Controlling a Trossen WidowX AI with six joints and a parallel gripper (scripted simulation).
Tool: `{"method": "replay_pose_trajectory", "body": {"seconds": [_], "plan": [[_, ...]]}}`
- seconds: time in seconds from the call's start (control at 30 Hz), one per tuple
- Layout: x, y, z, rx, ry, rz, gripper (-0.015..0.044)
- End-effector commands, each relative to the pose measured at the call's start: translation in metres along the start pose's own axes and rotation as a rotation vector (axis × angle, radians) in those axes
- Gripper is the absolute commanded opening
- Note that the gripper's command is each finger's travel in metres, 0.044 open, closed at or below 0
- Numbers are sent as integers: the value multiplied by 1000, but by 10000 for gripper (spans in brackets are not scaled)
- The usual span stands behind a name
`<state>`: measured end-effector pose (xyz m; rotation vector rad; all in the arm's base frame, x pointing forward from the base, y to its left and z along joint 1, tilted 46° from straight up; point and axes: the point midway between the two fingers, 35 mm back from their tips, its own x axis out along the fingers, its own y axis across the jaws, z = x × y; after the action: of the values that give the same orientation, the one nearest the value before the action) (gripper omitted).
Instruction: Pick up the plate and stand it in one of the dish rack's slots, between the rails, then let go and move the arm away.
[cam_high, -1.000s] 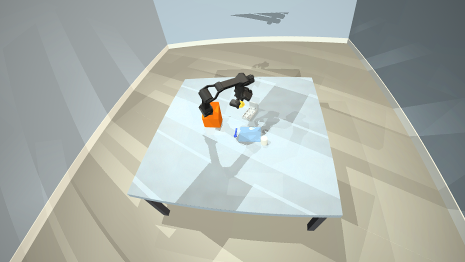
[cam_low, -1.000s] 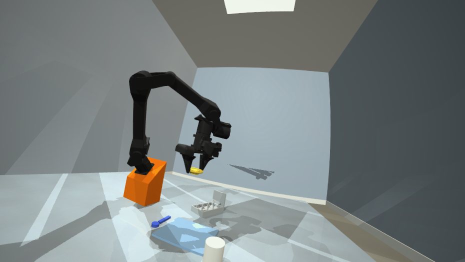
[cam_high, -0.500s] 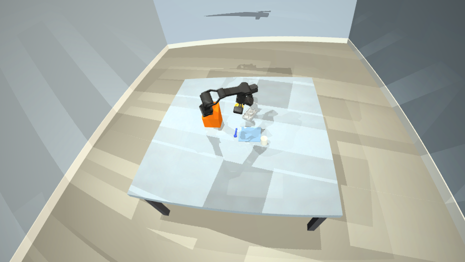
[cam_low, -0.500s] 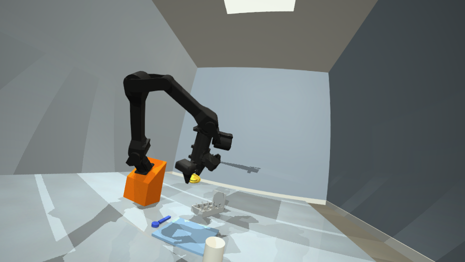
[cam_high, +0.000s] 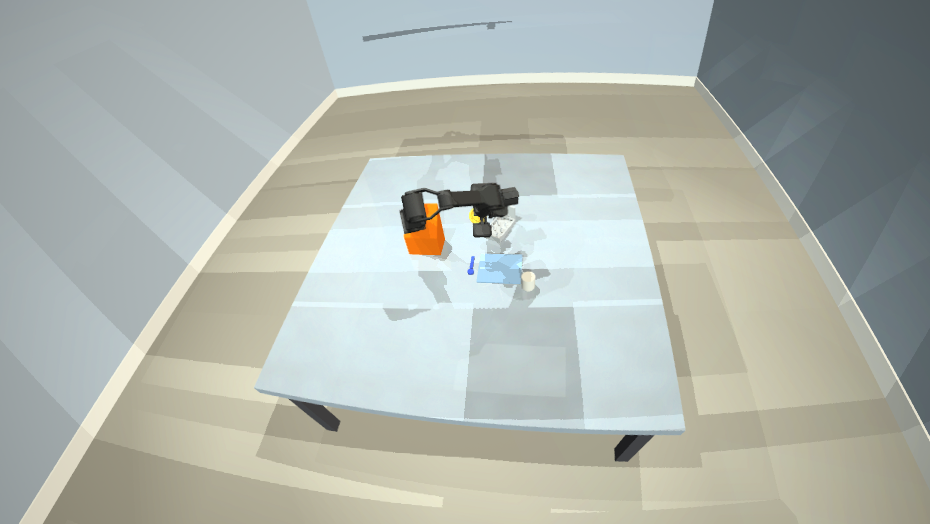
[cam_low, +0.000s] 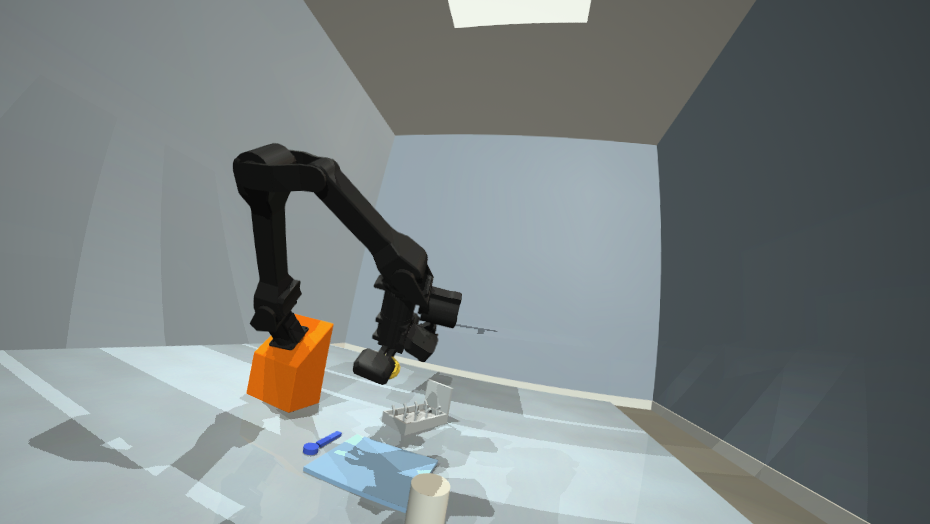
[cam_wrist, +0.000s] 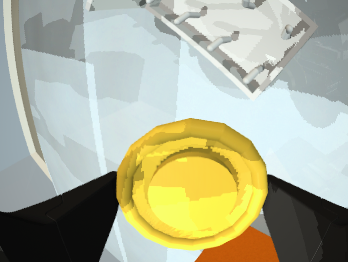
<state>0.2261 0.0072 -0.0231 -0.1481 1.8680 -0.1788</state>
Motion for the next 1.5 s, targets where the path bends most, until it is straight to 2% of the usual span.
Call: {"method": "replay_pose_trajectory", "body": {"seconds": [0.0,0.4,0.8,1.47], "plan": [[5,-1,0,-65,-8,64,0],[19,-6,5,-284,-97,249,0],[29,-14,11,-500,-268,383,0],[34,-33,19,-840,-680,424,0]]}}
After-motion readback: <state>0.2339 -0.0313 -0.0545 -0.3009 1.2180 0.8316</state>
